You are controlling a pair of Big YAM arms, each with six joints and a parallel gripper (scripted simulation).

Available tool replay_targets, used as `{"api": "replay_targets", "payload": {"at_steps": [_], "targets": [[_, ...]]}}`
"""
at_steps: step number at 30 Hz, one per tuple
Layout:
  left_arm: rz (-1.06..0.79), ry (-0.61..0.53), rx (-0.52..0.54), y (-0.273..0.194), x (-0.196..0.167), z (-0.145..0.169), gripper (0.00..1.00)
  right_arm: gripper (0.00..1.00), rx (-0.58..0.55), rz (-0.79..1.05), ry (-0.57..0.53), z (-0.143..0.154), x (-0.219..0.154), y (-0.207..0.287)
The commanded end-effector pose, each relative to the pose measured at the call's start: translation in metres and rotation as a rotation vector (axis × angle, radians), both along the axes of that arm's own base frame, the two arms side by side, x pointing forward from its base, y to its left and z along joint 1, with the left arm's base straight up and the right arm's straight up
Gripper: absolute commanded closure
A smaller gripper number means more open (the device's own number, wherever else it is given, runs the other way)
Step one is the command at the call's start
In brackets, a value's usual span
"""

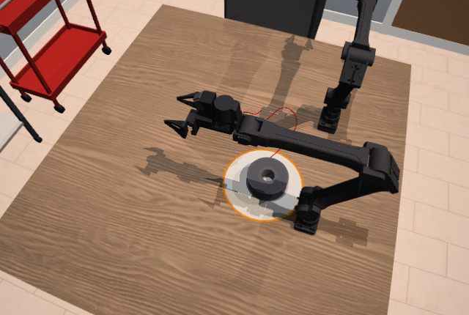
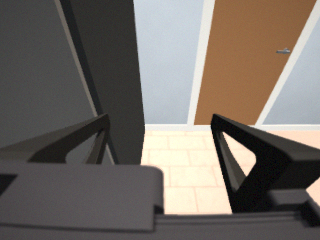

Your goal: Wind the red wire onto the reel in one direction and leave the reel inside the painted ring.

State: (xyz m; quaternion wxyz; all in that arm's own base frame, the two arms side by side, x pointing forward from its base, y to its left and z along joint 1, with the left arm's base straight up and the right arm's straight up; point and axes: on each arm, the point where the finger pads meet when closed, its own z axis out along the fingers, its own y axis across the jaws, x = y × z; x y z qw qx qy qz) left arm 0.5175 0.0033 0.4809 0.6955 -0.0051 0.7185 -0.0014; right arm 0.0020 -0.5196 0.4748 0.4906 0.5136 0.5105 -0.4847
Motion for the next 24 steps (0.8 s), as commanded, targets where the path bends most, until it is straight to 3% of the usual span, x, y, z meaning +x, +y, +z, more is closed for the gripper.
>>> {"api": "replay_targets", "payload": {"at_steps": [1,14,19,24], "targets": [[-0.005,-0.033,0.009,-0.004,0.002,0.011,0.00,0.00,-0.049,-0.009,0.009,0.018,-0.006,0.000],[-0.005,-0.033,0.009,-0.004,0.002,0.011,0.00,0.02,-0.010,0.036,0.030,0.004,0.017,-0.002],[-0.005,-0.033,0.009,-0.004,0.002,0.011,0.00,0.05,0.055,0.116,0.070,-0.020,0.057,-0.003],[-0.005,-0.033,0.009,-0.004,0.002,0.011,0.00,0.10,0.152,0.248,0.143,-0.058,0.121,0.005]]}}
